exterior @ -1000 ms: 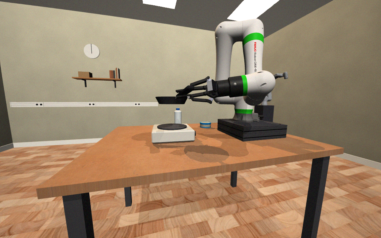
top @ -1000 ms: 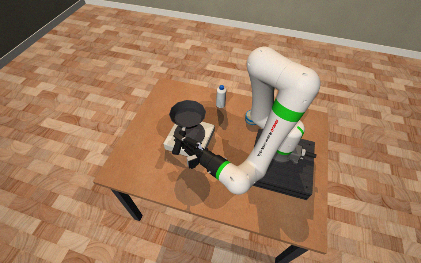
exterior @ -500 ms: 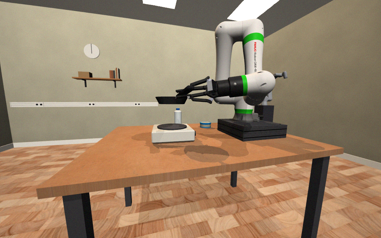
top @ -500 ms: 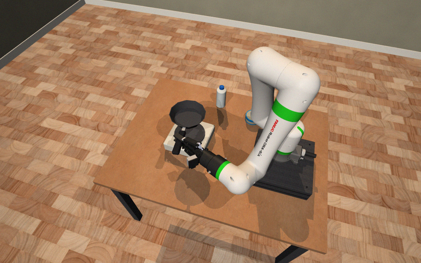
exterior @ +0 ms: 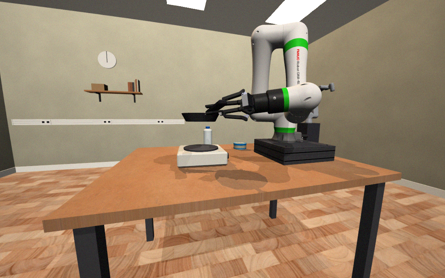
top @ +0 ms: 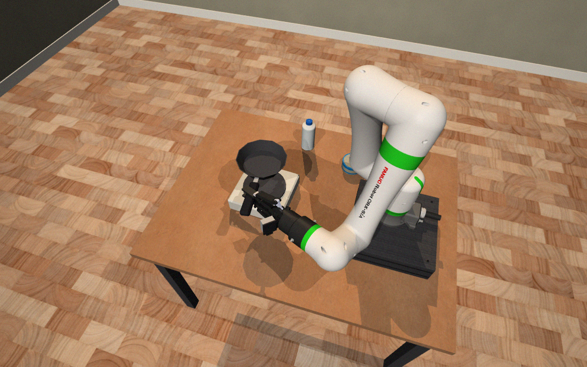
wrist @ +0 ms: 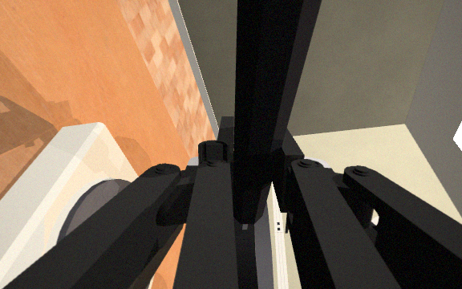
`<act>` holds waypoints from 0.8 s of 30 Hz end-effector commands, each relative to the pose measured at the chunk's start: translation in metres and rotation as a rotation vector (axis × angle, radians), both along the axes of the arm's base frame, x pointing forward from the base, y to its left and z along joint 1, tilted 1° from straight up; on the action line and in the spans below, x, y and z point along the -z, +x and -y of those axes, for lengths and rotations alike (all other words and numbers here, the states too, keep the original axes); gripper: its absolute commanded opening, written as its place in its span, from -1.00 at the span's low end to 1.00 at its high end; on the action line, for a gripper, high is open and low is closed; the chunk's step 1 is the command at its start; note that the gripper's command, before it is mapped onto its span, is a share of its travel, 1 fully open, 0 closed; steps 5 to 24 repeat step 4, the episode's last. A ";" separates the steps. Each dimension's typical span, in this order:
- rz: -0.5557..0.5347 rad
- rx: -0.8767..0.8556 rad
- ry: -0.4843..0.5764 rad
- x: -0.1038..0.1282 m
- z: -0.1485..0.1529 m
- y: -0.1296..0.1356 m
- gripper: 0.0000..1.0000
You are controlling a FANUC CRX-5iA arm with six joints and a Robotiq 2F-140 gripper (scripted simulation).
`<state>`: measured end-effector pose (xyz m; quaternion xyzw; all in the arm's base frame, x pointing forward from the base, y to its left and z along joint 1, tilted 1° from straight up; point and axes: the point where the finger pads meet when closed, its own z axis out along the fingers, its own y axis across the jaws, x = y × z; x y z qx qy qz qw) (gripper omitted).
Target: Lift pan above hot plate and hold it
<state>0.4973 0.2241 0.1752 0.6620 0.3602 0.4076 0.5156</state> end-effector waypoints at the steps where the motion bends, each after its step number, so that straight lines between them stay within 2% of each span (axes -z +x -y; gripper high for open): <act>1: 0.002 0.000 0.001 -0.001 0.000 0.000 -0.80; 24: 0.002 0.000 0.001 -0.001 0.000 0.000 -0.80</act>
